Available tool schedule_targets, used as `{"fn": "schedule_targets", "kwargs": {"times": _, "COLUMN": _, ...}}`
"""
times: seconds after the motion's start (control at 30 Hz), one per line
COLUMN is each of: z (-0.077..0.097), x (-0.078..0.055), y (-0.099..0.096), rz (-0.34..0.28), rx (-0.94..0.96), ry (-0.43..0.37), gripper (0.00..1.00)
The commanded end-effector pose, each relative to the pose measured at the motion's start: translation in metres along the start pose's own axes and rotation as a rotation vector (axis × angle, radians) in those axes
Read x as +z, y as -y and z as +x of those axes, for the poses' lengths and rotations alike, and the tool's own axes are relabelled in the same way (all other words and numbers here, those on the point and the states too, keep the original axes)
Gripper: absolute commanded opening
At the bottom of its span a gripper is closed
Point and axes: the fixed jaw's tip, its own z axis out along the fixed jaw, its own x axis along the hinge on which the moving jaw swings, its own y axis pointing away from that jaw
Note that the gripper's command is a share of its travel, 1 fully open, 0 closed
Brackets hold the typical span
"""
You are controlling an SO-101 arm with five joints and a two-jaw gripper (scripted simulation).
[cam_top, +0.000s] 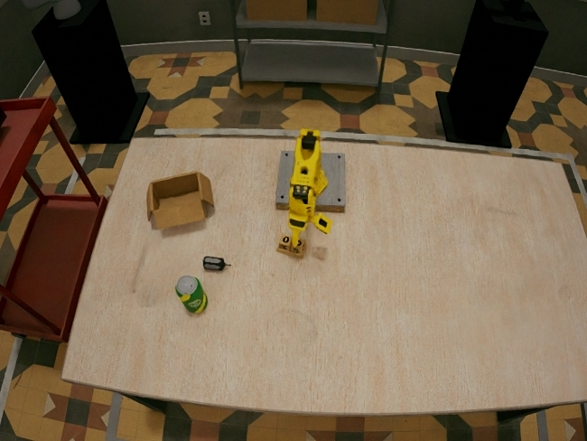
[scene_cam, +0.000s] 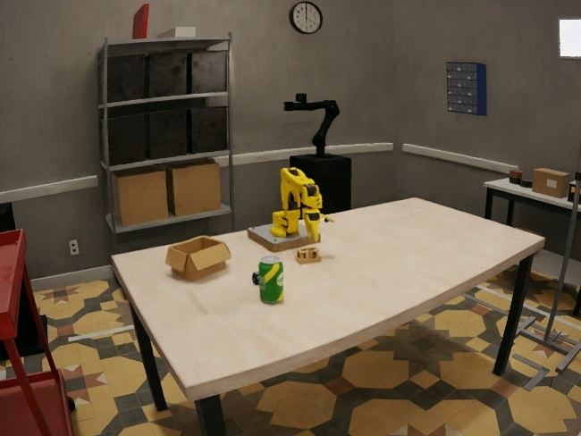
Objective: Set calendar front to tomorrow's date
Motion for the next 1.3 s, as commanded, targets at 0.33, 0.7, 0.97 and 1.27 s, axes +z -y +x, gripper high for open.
{"fn": "schedule_targets", "kwargs": {"times": 0.33, "z": -0.002, "x": 0.008, "y": 0.000, "rz": -0.033, "rx": 0.024, "ry": -0.003, "gripper": 0.35}}
{"fn": "schedule_targets", "kwargs": {"times": 0.7, "z": -0.002, "x": 0.008, "y": 0.000, "rz": -0.033, "rx": 0.024, "ry": -0.003, "gripper": 0.35}}
{"fn": "schedule_targets", "kwargs": {"times": 0.97, "z": -0.002, "x": 0.009, "y": 0.000, "rz": -0.033, "rx": 0.024, "ry": -0.003, "gripper": 0.35}}
{"fn": "schedule_targets", "kwargs": {"times": 1.27, "z": -0.002, "x": 0.017, "y": 0.001, "rz": -0.033, "rx": 0.024, "ry": -0.003, "gripper": 0.35}}
